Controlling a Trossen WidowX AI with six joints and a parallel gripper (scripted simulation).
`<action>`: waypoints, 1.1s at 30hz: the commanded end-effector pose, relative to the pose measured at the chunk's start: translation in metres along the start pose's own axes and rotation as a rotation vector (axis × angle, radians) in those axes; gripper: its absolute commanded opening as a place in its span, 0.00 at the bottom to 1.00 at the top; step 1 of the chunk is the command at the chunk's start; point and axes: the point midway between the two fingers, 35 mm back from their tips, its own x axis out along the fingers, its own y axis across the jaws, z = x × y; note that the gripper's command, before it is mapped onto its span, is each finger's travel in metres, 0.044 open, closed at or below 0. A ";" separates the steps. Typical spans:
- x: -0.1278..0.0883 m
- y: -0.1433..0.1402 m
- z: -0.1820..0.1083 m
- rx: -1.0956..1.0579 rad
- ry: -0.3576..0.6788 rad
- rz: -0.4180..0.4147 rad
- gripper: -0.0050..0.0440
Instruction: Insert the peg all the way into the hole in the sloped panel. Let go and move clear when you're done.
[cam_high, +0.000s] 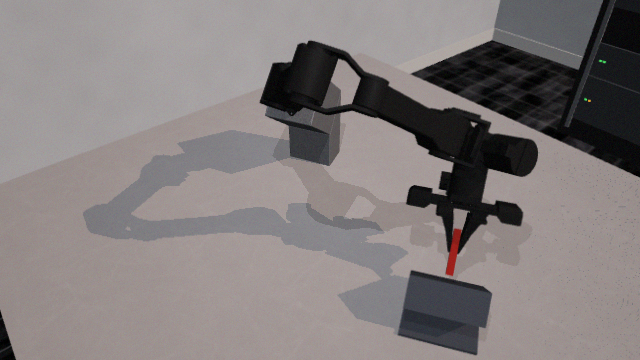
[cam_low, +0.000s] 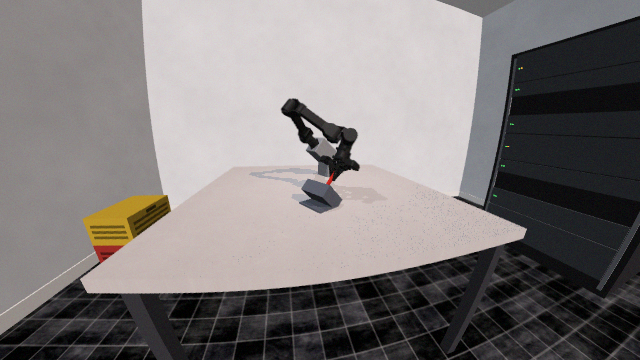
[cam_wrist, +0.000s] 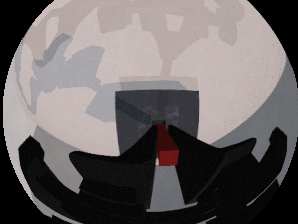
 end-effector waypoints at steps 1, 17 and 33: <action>-0.003 -0.002 -0.008 0.019 0.005 -0.004 0.10; 0.010 -0.001 -0.009 0.019 0.006 -0.004 0.10; 0.010 -0.001 -0.009 0.019 0.006 -0.004 0.10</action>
